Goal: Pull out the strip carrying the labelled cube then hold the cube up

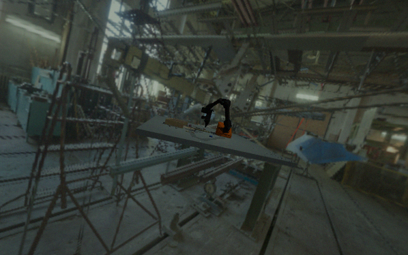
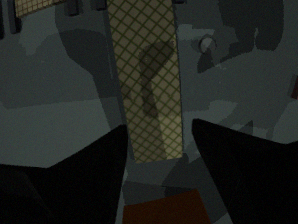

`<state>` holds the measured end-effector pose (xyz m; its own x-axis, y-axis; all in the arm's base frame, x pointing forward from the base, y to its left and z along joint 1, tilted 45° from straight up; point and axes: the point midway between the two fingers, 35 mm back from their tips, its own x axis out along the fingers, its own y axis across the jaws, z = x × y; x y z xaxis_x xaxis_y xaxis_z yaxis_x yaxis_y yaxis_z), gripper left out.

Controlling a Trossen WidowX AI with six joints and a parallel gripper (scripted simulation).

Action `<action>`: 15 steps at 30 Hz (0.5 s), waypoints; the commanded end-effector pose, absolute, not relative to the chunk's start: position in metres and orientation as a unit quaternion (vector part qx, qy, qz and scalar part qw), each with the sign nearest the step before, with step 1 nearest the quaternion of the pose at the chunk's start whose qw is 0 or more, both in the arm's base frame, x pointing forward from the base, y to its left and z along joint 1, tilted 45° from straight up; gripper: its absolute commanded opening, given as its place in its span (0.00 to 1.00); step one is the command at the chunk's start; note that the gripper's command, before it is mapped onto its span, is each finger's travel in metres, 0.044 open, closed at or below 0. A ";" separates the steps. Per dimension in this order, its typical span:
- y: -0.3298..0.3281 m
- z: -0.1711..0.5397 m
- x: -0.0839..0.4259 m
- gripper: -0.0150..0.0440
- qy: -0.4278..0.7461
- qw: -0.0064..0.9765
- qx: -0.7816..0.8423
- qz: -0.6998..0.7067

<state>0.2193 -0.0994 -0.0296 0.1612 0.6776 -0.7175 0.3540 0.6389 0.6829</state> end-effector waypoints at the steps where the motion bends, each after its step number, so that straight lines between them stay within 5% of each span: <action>1: -0.104 -0.030 0.233 0.79 0.636 0.640 0.411 0.125; 6: -0.114 -0.029 0.253 1.00 0.636 0.641 0.411 0.125; 15: -0.130 -0.028 0.288 1.00 0.635 0.642 0.411 0.125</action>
